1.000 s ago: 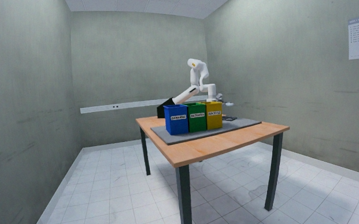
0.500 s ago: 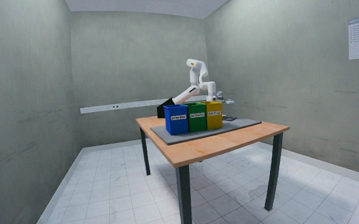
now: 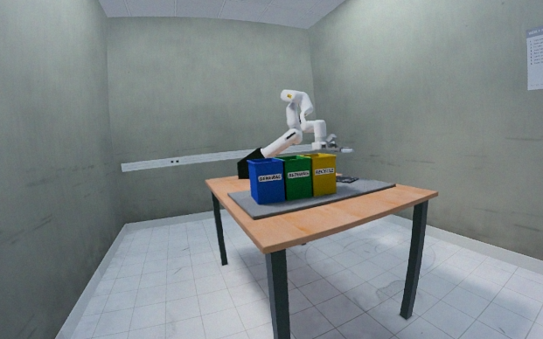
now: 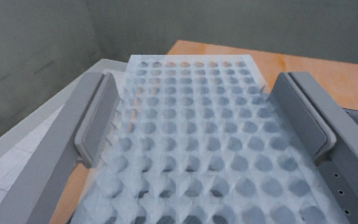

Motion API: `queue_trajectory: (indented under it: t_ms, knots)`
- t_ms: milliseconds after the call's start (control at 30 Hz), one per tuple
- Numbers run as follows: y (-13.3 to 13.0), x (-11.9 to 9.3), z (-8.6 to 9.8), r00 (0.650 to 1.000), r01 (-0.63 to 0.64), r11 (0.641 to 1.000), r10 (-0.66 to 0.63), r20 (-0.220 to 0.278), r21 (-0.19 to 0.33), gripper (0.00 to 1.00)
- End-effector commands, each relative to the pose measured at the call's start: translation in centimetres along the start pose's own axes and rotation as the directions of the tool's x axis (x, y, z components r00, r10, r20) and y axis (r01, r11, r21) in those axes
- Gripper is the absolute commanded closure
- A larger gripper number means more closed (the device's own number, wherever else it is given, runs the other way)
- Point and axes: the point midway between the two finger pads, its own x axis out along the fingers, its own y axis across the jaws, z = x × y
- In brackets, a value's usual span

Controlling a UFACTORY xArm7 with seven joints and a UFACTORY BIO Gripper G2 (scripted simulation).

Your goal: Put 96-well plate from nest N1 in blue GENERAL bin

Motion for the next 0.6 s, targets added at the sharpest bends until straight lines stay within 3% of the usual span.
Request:
queue_trajectory:
  t_ms: [0,567]
  knots:
    - [0.0,0.1,1.0,1.0,0.0,1.0,0.0,0.002,-0.001,1.0]
    - [0.0,0.1,3.6,1.0,0.0,1.0,0.0,0.002,-0.001,1.0]
